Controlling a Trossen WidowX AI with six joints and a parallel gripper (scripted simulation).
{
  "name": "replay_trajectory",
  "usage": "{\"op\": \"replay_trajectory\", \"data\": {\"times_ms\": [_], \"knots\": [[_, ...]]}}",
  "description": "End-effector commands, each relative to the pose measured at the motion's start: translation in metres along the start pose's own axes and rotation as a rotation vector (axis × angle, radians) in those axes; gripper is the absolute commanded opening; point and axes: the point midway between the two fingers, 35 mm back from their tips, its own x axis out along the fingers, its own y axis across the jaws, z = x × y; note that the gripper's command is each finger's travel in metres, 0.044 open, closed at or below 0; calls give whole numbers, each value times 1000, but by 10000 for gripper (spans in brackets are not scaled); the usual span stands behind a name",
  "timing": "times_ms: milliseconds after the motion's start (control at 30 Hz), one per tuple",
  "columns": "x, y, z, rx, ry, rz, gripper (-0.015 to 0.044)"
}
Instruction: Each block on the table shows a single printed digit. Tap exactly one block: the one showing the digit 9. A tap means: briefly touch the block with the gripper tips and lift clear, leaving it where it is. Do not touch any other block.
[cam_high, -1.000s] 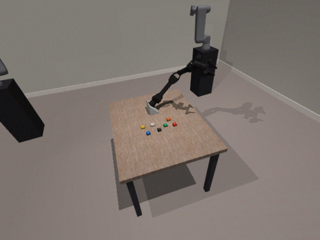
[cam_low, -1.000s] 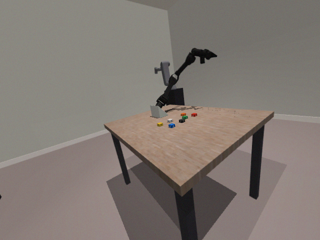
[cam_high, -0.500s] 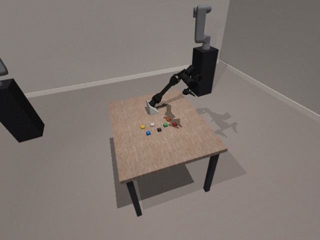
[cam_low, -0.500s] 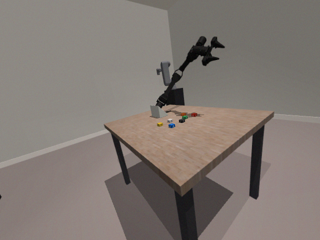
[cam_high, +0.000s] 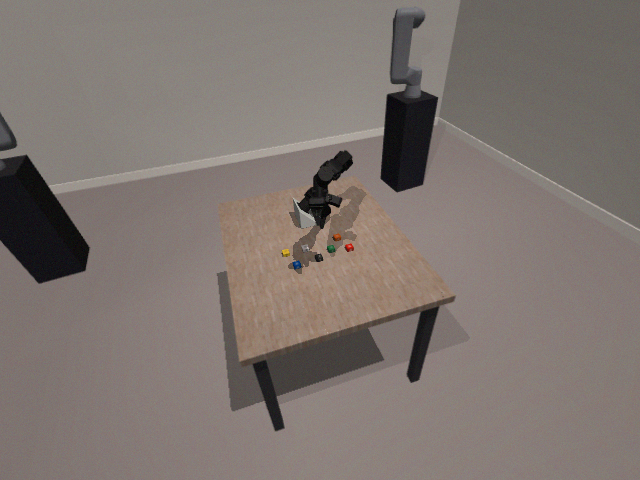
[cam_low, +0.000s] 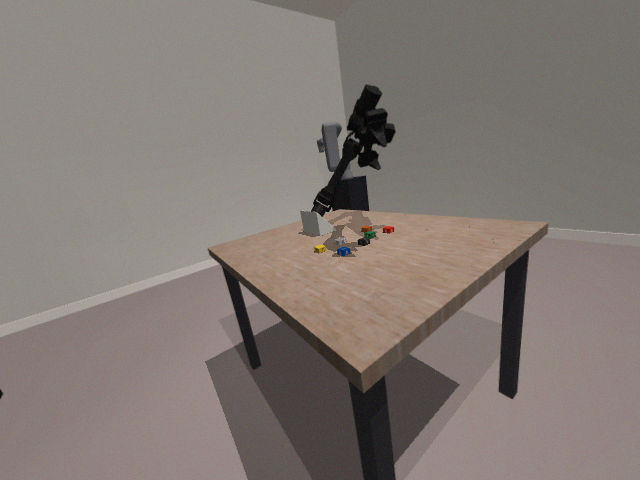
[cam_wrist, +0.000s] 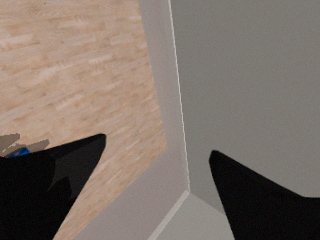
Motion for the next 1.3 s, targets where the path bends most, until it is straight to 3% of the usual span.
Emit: {"op": "replay_trajectory", "data": {"times_ms": [0, 333, 1067, 1267], "knots": [[16, 31, -66, 246, 122, 130, 400], [13, 187, -205, 1022, 505, 651, 400], [11, 193, -208, 1050, 519, 674, 400], [-5, 212, -157, 1051, 519, 676, 400]]}}
